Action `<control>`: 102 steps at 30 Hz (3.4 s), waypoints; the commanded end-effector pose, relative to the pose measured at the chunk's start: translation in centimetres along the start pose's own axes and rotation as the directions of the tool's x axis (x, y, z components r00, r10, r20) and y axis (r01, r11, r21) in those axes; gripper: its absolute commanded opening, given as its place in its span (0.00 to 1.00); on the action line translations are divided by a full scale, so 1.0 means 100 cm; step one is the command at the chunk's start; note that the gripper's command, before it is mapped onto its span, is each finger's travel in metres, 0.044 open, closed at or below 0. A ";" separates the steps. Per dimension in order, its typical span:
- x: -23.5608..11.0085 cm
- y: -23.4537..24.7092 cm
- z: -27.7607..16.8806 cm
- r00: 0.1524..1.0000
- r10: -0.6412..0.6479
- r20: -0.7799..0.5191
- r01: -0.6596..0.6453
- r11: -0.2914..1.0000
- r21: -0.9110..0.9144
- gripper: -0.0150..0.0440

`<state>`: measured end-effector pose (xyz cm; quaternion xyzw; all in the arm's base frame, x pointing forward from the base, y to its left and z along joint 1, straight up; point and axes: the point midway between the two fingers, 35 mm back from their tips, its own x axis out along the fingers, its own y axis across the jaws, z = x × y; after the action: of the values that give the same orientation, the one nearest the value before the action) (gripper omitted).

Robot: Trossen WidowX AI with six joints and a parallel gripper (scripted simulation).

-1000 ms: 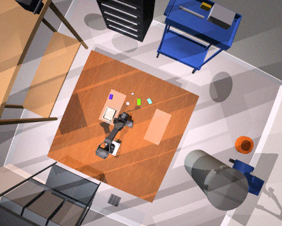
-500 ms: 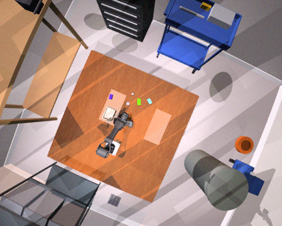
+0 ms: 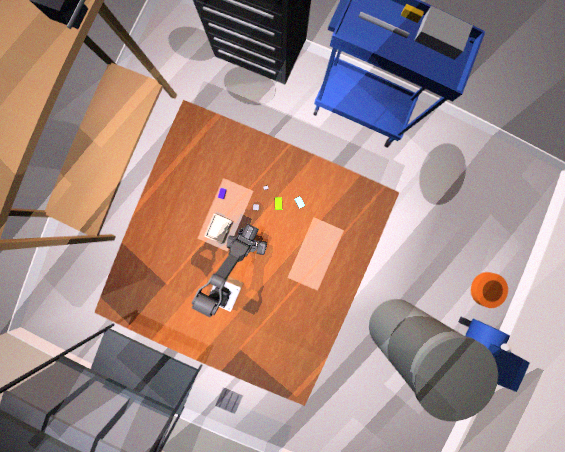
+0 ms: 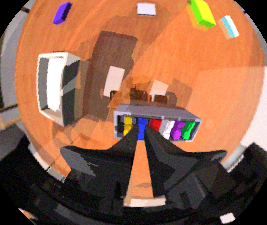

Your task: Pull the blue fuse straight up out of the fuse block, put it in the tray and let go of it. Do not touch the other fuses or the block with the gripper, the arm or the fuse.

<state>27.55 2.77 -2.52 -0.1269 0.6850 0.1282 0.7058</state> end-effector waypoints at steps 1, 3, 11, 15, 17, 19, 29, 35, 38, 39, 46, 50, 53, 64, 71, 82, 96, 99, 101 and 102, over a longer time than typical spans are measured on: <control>-0.002 0.000 0.000 1.000 0.000 -0.001 0.000 1.000 0.000 0.25; -0.003 0.000 0.000 1.000 0.000 -0.001 0.000 1.000 0.000 0.25; -0.007 0.000 0.000 1.000 -0.001 -0.001 0.001 1.000 0.000 0.25; -0.009 0.000 0.000 1.000 -0.001 -0.001 0.001 1.000 0.000 0.25; -0.010 0.000 0.000 1.000 -0.001 -0.002 0.001 1.000 0.000 0.25; -0.011 0.000 0.000 1.000 -0.001 -0.002 0.001 1.000 0.000 0.25; -0.015 0.000 0.001 1.000 -0.002 -0.002 0.002 1.000 -0.001 0.25; -0.018 0.000 0.001 1.000 -0.002 -0.002 0.002 1.000 -0.001 0.25; -0.020 0.000 0.001 1.000 -0.002 -0.002 0.002 1.000 -0.001 0.25; -0.020 0.000 0.001 1.000 -0.002 -0.002 0.002 1.000 -0.001 0.25; -0.024 0.000 0.001 1.000 -0.003 -0.002 0.003 1.000 -0.001 0.25; -0.026 0.000 0.000 1.000 -0.003 -0.002 0.003 1.000 -0.001 0.25; -0.027 0.000 0.000 1.000 -0.003 -0.002 0.003 1.000 -0.001 0.25; -0.033 0.000 0.000 1.000 -0.004 -0.002 0.004 1.000 -0.001 0.25; -0.036 0.000 0.000 1.000 -0.004 -0.002 0.004 1.000 -0.001 0.25; -0.052 0.000 0.000 1.000 -0.005 -0.002 0.005 1.000 -0.001 0.25; -0.060 0.033 0.019 1.000 -0.001 0.000 0.001 1.000 -0.001 0.25; -0.060 0.048 0.026 1.000 0.000 0.000 0.000 1.000 -0.001 0.25; -0.060 0.058 0.029 1.000 0.001 0.000 -0.001 1.000 -0.001 0.25; -0.061 0.063 0.031 1.000 0.002 0.001 -0.002 1.000 -0.001 0.25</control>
<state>28.14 8.54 3.69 -0.1263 0.6824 0.1310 0.7080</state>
